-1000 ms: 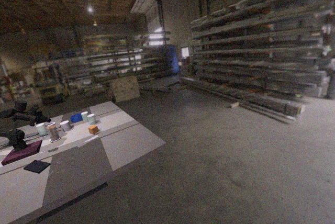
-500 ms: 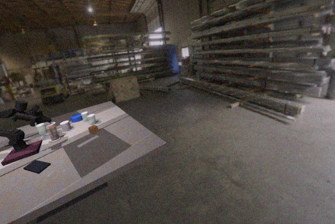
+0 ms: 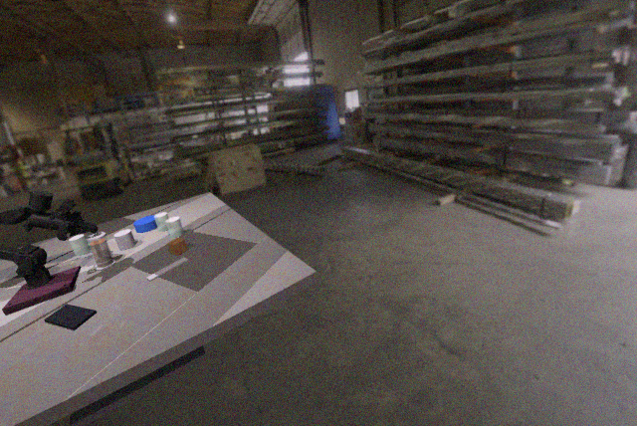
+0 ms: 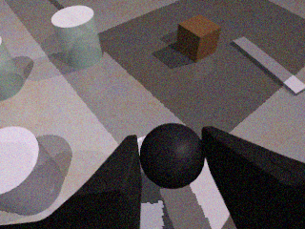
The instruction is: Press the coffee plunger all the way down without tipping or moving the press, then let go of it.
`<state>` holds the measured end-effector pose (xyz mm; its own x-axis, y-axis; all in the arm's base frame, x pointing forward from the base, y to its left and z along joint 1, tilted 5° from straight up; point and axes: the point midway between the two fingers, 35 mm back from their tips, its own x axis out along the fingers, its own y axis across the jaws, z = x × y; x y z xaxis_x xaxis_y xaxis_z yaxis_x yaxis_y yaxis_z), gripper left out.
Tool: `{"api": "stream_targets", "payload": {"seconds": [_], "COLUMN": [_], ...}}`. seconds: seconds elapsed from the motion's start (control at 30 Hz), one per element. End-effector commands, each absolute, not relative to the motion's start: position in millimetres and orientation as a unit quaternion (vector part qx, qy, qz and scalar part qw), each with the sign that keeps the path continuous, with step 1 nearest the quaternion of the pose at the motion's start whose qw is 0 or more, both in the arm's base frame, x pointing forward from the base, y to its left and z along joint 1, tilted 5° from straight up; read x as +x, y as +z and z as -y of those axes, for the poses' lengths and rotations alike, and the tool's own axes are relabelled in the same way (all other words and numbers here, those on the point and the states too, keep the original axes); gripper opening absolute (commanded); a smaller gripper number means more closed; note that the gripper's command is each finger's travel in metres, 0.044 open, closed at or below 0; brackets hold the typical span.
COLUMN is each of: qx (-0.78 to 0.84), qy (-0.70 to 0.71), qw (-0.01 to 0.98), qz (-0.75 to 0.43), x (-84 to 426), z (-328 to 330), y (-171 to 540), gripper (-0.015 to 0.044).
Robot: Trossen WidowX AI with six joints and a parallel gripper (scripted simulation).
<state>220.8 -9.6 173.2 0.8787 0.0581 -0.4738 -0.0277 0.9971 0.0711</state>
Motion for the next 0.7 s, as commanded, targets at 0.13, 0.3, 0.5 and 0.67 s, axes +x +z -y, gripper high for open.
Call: {"api": "stream_targets", "payload": {"seconds": [0.13,0.3,0.5,0.67], "qx": [0.031,0.031,0.032,0.035], "qy": [0.022,0.022,0.022,0.022], "qw": [0.969,0.969,0.968,0.967], "qz": [-0.246,-0.246,-0.247,-0.252], "x": [220.7,220.7,220.0,215.1], "z": [9.6,9.6,10.8,14.7], "y": [172.9,172.9,183.4,225.8], "gripper": [0.0301,0.0432,0.044,0.044]}}
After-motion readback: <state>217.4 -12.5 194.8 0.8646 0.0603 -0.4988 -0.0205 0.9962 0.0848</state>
